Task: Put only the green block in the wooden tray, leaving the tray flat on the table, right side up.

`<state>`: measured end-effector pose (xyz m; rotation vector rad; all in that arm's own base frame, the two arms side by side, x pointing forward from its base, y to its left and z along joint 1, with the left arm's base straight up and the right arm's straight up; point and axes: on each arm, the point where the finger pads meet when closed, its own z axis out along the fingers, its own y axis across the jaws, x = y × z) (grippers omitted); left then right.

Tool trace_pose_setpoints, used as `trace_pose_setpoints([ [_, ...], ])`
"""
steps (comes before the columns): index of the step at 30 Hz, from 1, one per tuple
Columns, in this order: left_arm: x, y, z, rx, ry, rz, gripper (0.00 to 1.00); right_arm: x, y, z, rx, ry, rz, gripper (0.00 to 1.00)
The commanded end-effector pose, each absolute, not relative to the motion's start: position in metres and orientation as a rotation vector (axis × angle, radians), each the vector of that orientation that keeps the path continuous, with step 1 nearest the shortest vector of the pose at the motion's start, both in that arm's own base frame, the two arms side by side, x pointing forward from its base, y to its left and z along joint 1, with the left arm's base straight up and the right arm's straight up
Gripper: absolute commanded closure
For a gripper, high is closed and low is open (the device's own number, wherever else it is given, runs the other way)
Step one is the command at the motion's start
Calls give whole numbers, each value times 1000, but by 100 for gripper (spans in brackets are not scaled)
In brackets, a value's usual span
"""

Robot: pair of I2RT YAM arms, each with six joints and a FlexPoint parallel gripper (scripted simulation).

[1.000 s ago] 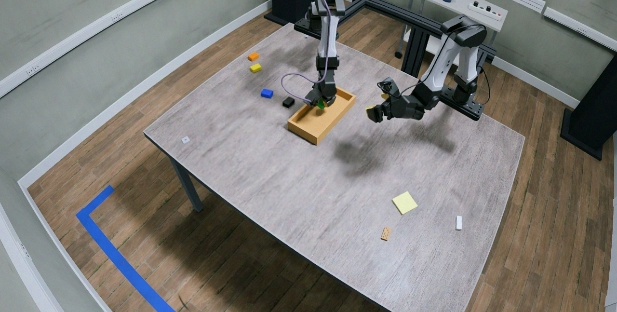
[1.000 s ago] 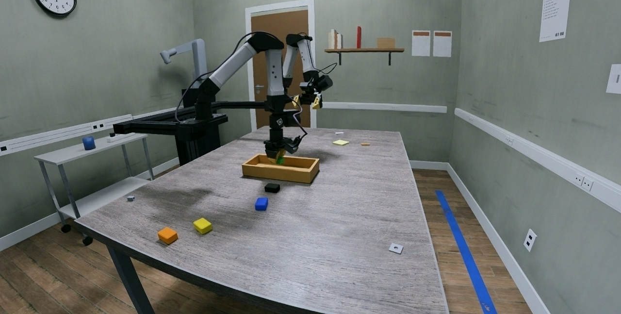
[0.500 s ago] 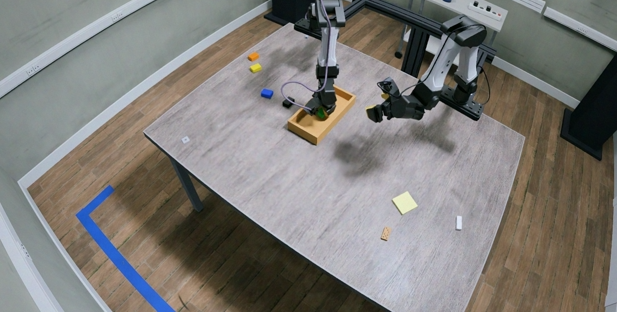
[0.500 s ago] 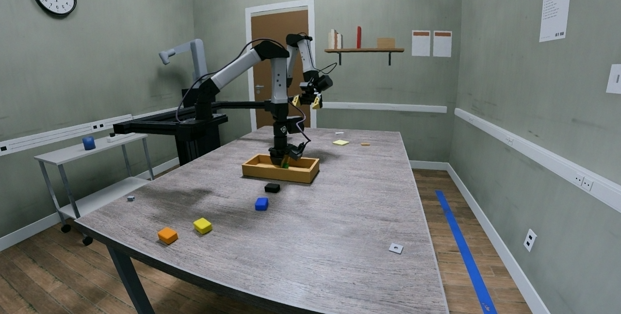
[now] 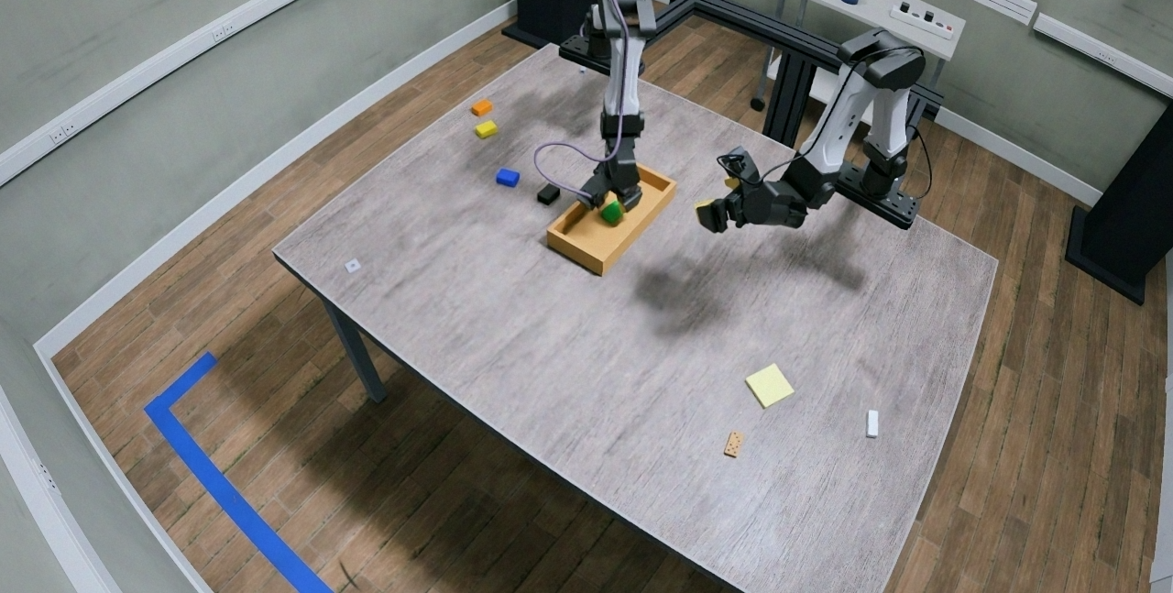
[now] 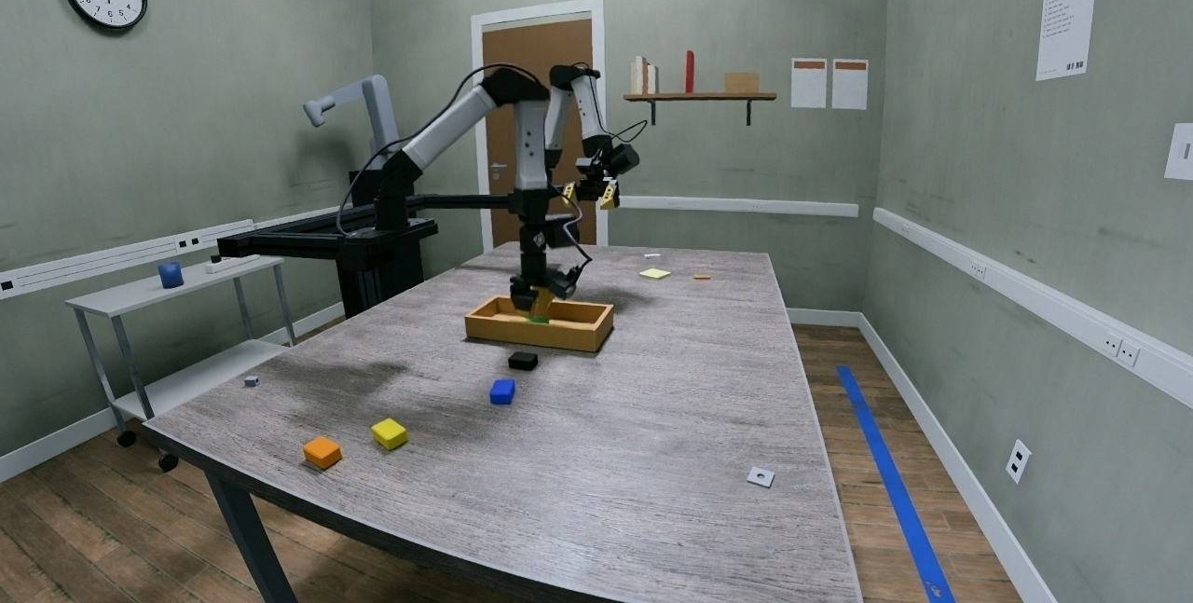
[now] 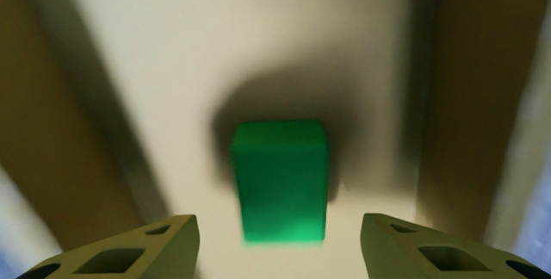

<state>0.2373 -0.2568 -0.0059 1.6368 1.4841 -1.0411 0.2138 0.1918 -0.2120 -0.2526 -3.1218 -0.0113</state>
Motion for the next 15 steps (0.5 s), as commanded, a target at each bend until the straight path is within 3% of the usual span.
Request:
trace_pose_setpoints([
  [1, 246, -264, 12, 1644, 1410, -1017, 0, 224, 198, -186, -260, -3145, -31, 40],
  [15, 247, -264, 12, 1644, 1408, -1016, 0, 226, 202, -132, -405, -3391, -35, 39],
])
